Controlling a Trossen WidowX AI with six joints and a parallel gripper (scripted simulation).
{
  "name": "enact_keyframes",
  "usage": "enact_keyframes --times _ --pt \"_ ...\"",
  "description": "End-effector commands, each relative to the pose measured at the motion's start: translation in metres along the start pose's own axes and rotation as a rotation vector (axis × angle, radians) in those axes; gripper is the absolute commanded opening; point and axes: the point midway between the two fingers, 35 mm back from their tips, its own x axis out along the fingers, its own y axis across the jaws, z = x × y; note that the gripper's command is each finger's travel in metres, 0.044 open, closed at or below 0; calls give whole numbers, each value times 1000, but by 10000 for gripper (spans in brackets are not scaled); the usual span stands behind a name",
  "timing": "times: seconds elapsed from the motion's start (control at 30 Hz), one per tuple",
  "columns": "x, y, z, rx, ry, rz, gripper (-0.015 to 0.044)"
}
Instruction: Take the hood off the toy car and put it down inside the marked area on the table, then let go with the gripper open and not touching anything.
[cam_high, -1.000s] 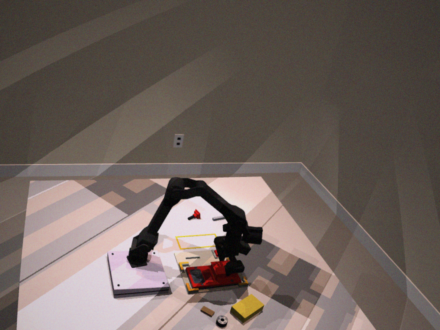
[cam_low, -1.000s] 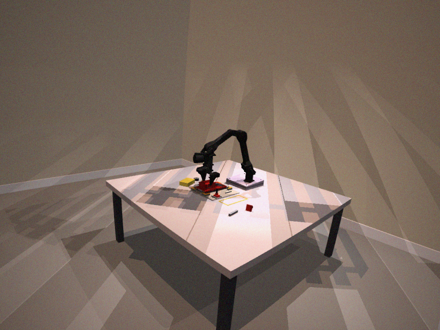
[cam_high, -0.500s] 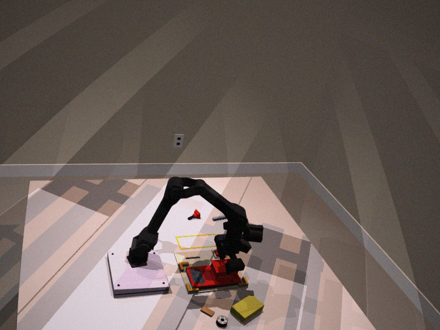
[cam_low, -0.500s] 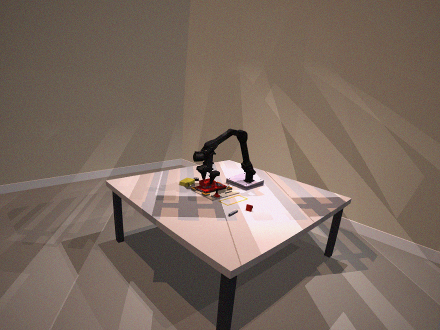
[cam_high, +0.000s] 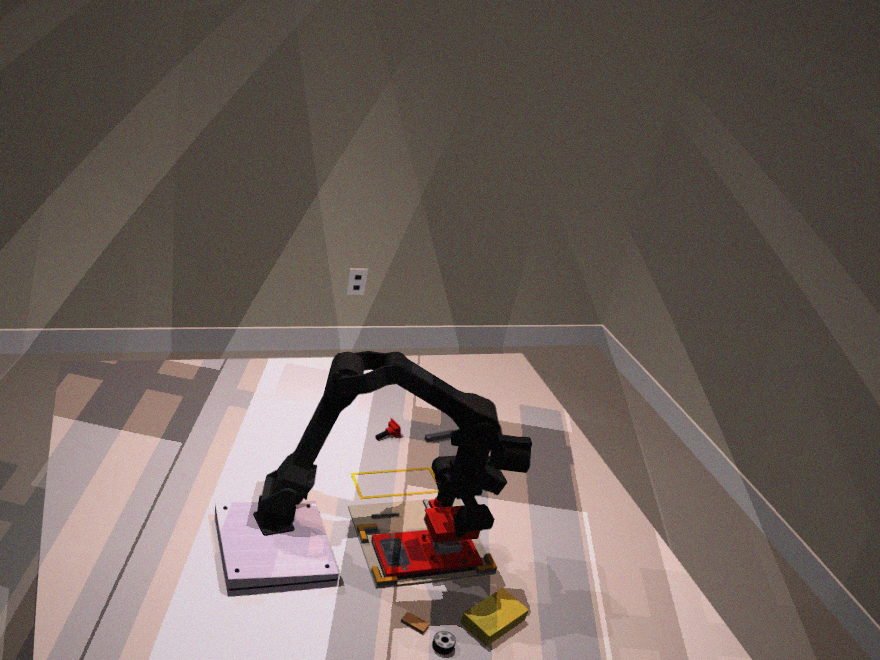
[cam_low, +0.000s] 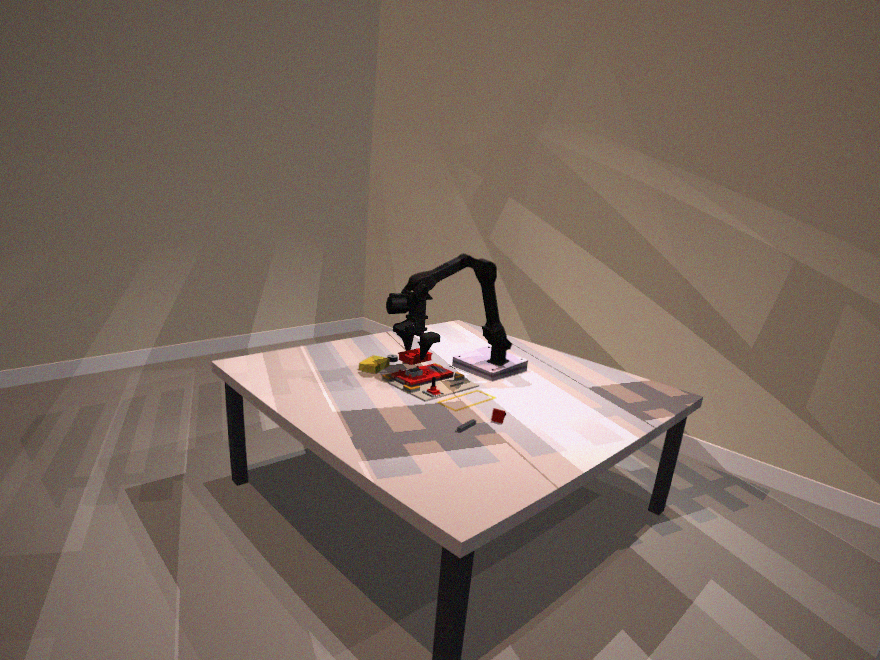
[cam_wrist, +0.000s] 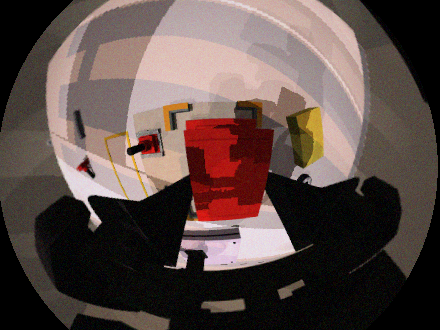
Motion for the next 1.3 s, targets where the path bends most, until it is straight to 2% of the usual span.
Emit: enact_keyframes --times 0.0,0.17,1.27 --pt "-16 0 1 -5 -10 -3 0" --pt "-12 6 2 0 -8 -2 0" --pt "-17 144 -1 -2 -8 8 0"
